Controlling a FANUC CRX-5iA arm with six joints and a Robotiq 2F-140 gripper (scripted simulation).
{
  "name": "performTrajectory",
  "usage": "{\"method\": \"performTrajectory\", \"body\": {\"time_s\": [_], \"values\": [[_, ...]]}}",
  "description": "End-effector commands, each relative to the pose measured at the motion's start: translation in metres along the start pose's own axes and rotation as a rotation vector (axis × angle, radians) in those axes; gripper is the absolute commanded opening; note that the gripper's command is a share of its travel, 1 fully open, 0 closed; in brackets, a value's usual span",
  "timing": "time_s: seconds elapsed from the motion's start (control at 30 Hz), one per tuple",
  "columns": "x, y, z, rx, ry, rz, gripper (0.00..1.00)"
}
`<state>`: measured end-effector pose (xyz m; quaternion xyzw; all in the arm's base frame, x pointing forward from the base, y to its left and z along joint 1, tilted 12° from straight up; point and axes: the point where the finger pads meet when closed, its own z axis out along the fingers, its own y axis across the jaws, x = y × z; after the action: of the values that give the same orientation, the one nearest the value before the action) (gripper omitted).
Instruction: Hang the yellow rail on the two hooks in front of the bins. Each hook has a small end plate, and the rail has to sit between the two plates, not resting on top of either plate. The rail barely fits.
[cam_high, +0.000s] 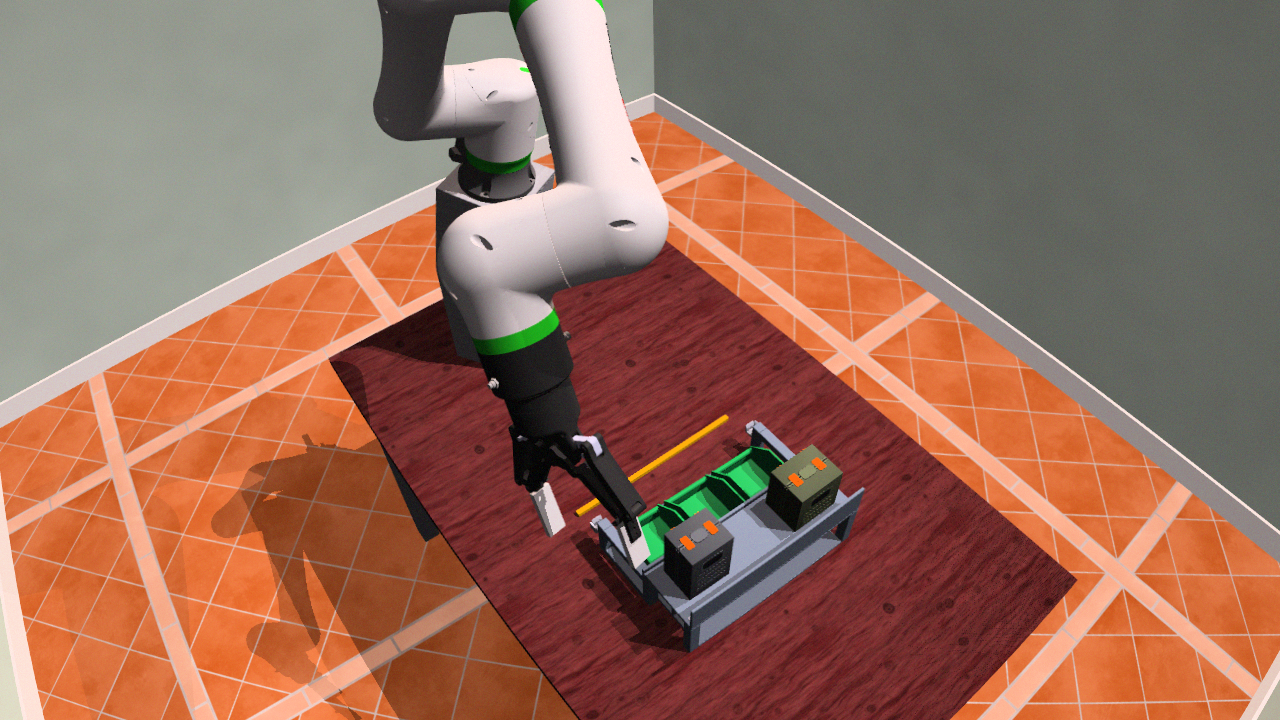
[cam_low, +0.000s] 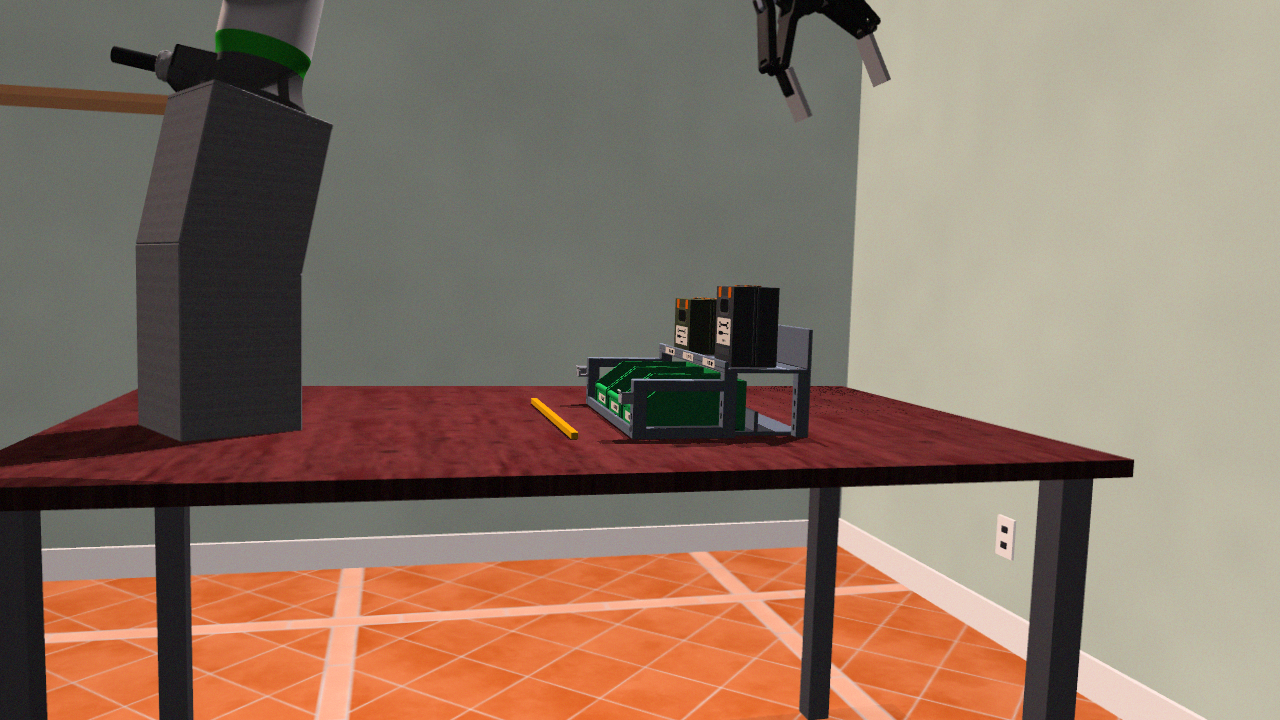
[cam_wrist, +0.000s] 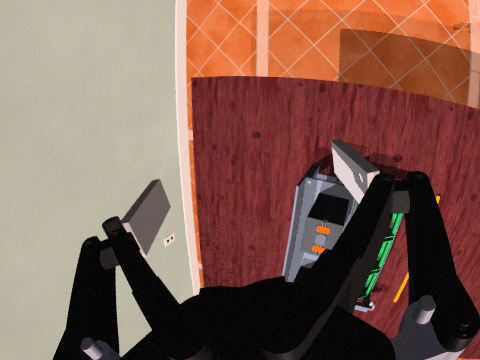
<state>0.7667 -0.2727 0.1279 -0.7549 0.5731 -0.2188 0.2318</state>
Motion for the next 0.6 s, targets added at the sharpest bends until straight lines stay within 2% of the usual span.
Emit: {"method": "performTrajectory", "body": {"time_s": [0.0, 0.03, 0.2, 0.57], "values": [[0.0, 0.0, 0.0, 0.0, 0.0, 0.0, 1.0], [0.0, 0.0, 0.0, 0.0, 0.0, 0.0, 1.0], [-0.063, -0.009, -0.018, -0.068, -0.075, -0.174, 1.0], [-0.063, -0.009, -0.018, -0.068, -0.075, -0.174, 1.0]]}}
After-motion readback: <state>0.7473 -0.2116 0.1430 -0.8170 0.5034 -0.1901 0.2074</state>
